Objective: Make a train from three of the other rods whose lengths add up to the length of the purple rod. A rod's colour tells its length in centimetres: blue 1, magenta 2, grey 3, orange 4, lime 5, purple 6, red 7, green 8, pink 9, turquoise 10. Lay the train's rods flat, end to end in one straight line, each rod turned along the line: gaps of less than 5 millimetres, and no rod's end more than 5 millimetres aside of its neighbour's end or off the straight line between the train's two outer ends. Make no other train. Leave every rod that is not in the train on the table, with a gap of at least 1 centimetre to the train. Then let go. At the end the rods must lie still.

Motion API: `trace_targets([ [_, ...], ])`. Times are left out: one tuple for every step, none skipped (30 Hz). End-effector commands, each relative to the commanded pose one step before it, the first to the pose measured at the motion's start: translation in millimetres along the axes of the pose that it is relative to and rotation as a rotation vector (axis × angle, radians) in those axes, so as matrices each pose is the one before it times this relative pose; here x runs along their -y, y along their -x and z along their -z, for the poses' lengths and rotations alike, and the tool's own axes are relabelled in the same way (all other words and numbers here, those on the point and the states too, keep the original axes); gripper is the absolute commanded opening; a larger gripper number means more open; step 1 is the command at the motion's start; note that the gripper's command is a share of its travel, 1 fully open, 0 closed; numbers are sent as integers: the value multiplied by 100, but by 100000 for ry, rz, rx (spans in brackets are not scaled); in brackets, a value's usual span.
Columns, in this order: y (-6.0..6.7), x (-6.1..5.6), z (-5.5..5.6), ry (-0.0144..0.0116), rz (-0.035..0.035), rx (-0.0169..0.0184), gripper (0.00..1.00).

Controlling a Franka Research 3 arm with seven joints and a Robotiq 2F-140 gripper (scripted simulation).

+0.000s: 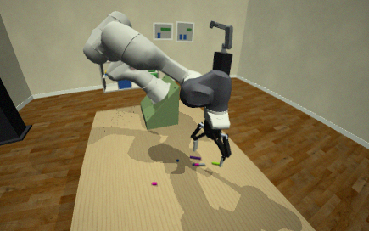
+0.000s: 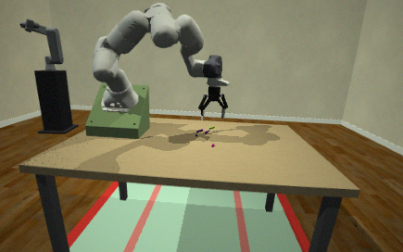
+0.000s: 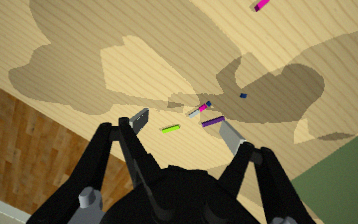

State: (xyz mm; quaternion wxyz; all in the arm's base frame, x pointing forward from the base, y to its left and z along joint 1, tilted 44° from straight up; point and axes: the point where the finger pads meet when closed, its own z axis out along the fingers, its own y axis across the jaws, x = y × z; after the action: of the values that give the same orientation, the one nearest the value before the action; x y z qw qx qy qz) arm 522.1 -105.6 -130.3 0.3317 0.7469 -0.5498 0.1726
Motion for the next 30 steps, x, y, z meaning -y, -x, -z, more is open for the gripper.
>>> trace_targets([
  [-212, -225, -4, 1133, 16711, -56, 100],
  [10, -16, 8, 0, 1632, 0, 100],
  [11, -16, 8, 0, 1631, 0, 100],
  [11, -16, 8, 0, 1629, 0, 100],
  [11, -15, 8, 0, 1625, 0, 100],
  [11, -15, 8, 0, 1626, 0, 100],
  [12, -15, 8, 0, 1623, 0, 100],
  [12, -15, 8, 0, 1625, 0, 100],
  [12, -15, 8, 0, 1623, 0, 100],
  [12, -14, 8, 0, 1622, 0, 100],
  [13, -14, 8, 0, 1623, 0, 100],
  [13, -14, 8, 0, 1621, 0, 100],
  [13, -14, 8, 0, 1622, 0, 100],
  [0, 0, 0, 0, 0, 0, 100],
  [0, 0, 0, 0, 0, 0, 100],
  [36, -37, 22, 0, 4383, 0, 100],
  [13, -13, 8, 0, 1567, 0, 100],
  [14, -13, 8, 0, 1626, 0, 100],
  [14, -13, 8, 0, 1621, 0, 100],
  [14, -12, 8, 0, 1622, 0, 100],
  [15, -12, 8, 0, 1619, 0, 100],
  [15, -12, 8, 0, 1618, 0, 100],
  [15, -12, 8, 0, 1615, 0, 100],
  [15, -11, 8, 0, 1614, 0, 100],
  [15, -11, 8, 0, 1617, 0, 100],
  [16, -11, 8, 0, 1613, 0, 100],
  [16, -11, 8, 0, 1615, 0, 100],
  [16, -10, 8, 0, 1615, 0, 100],
  [16, -10, 8, 0, 1614, 0, 100],
  [16, -10, 8, 0, 1614, 0, 100],
])
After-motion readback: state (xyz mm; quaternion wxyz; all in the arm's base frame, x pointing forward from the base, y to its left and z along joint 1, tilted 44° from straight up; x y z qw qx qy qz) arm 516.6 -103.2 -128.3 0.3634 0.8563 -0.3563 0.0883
